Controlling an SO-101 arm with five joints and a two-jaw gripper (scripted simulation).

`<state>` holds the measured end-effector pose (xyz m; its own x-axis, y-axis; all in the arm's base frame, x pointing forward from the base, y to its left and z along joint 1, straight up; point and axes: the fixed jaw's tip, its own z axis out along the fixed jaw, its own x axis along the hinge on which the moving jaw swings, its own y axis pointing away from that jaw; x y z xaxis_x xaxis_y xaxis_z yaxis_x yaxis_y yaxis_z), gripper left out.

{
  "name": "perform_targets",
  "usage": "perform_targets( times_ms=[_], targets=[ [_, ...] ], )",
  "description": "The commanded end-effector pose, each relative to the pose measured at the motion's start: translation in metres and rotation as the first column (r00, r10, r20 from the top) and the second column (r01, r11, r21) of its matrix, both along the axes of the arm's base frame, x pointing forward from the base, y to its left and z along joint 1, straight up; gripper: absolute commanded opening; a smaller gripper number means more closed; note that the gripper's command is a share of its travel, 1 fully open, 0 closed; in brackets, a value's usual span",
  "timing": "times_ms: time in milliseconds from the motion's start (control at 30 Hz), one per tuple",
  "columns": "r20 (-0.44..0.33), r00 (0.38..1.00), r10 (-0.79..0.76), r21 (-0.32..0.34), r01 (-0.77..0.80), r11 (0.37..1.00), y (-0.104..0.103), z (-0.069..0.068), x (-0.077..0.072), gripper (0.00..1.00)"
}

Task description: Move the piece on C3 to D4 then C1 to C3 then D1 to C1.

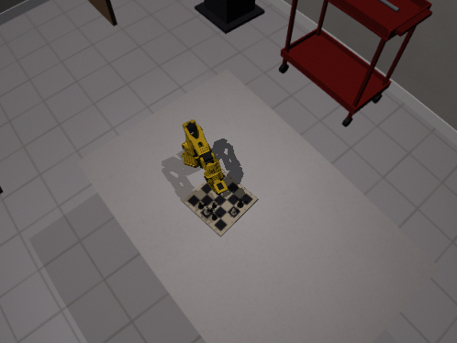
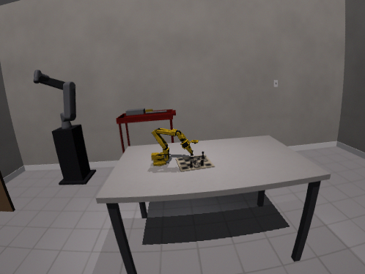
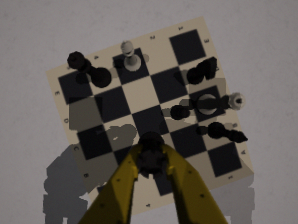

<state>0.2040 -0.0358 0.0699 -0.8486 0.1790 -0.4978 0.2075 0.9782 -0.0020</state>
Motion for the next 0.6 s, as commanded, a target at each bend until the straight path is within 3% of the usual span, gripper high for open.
perform_targets(
  times_ms=[0,400,567],
  targets=[
    [0.024,1.000,-0.004,-0.008,0.005,1.000,-0.003,0.008,0.002,0.00],
    [0.024,0.999,0.044,-0.008,-0.043,0.999,0.006,0.008,0.009,0.00],
    [0.026,0.989,0.145,-0.008,-0.145,0.989,0.027,0.009,0.026,0.00]
  ],
)
